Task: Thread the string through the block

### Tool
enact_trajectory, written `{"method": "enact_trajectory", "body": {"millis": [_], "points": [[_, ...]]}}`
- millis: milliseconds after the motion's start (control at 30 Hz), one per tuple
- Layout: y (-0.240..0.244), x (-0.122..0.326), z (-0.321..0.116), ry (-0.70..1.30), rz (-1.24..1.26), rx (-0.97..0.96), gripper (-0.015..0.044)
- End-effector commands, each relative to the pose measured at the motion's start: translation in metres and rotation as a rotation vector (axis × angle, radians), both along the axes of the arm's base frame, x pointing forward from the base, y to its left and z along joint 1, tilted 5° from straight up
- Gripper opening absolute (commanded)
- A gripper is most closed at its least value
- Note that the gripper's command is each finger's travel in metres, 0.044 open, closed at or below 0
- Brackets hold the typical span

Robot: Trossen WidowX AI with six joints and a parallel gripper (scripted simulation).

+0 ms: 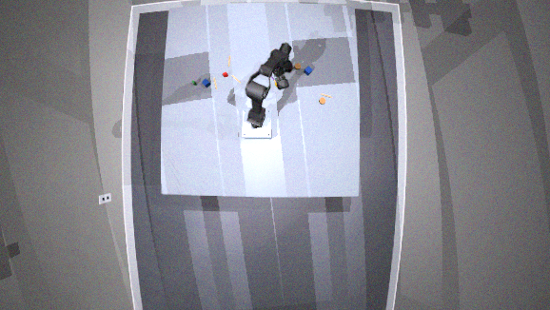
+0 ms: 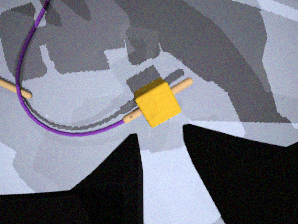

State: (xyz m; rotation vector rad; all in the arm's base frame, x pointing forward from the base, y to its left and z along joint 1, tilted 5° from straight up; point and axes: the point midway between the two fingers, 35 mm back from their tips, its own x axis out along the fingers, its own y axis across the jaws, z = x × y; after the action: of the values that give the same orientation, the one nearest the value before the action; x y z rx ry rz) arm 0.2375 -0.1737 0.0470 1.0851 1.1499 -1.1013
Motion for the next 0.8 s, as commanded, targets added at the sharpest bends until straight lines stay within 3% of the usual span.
{"method": "enact_trajectory", "body": {"millis": [0, 767], "points": [[-0.006, -0.015, -0.003, 0.068, 0.787, -0.057, 0.0125], [-0.015, -0.033, -0.004, 0.16, 1.899, -0.139, 0.0125]]}}
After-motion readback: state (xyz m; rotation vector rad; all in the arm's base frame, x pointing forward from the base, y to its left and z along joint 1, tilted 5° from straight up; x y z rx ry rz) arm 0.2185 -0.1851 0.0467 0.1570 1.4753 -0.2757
